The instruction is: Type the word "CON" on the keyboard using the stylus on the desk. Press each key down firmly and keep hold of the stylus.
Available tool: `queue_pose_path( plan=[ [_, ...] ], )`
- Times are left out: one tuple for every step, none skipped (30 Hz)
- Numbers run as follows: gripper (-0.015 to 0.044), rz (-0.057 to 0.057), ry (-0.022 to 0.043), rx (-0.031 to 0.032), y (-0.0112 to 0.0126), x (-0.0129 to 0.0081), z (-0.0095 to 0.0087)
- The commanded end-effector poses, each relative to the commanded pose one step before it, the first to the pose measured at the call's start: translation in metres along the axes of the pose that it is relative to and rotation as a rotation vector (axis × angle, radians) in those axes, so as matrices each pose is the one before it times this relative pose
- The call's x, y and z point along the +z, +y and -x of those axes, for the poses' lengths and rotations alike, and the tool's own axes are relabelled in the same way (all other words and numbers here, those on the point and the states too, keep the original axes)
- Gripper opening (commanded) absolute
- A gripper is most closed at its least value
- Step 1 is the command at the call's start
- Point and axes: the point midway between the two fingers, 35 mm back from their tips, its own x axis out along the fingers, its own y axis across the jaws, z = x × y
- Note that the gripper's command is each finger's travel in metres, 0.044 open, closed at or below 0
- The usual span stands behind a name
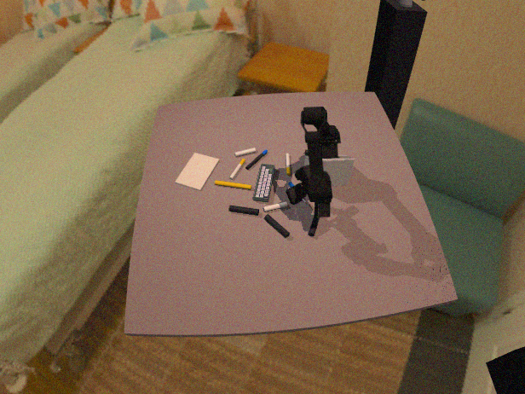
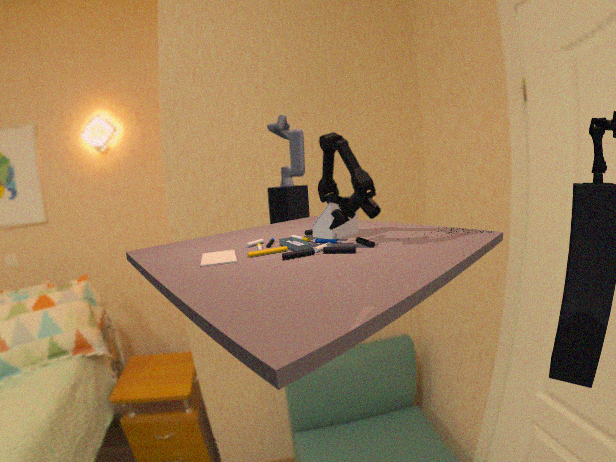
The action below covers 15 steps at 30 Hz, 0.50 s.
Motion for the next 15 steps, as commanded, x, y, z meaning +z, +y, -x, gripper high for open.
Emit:
queue_pose_path(
  plan=[
    [0.015, 0.0005, -0.00866, -0.00139, -0.0009, -0.0023, -0.0036],
    [0.015, 0.0, -0.00002, 0.0, 0.0, -0.00039, -0.0004],
    [0.015, 0.0, -0.00003, -0.00001, 0.0, -0.00055, -0.00057],
    [0.015, 0.0, -0.00003, -0.00001, 0.0, -0.00053, -0.00055],
    [0.015, 0.0, -0.00001, 0.0, 0.0, -0.00019, -0.00019],
    [0.015, 0.0, 0.0, 0.0, 0.0, 0.0, 0.0],
    [0.015, 0.0, -0.00001, 0.0, 0.0, -0.00017, -0.00017],
    [0.015, 0.0, -0.00001, 0.0, 0.0, -0.00026, -0.00027],
    [0.015, 0.0, -0.00002, 0.0, 0.0, -0.00039, -0.0004],
    [0.015, 0.0, -0.00003, -0.00001, 0.0, -0.00055, -0.00057],
    [0.015, 0.0, -0.00003, -0.00001, 0.0, -0.00053, -0.00055],
    [0.015, 0.0, -0.00004, -0.00001, -0.0001, 0.00019, -0.00031],
    [0.015, 0.0, -0.00004, -0.00001, -0.00011, 0.00019, -0.00031],
    [0.015, 0.0, -0.00002, -0.00001, -0.00002, -0.00025, -0.00035],
    [0.015, 0.0, -0.00003, -0.00001, -0.00003, -0.00038, -0.00054]
  ],
)
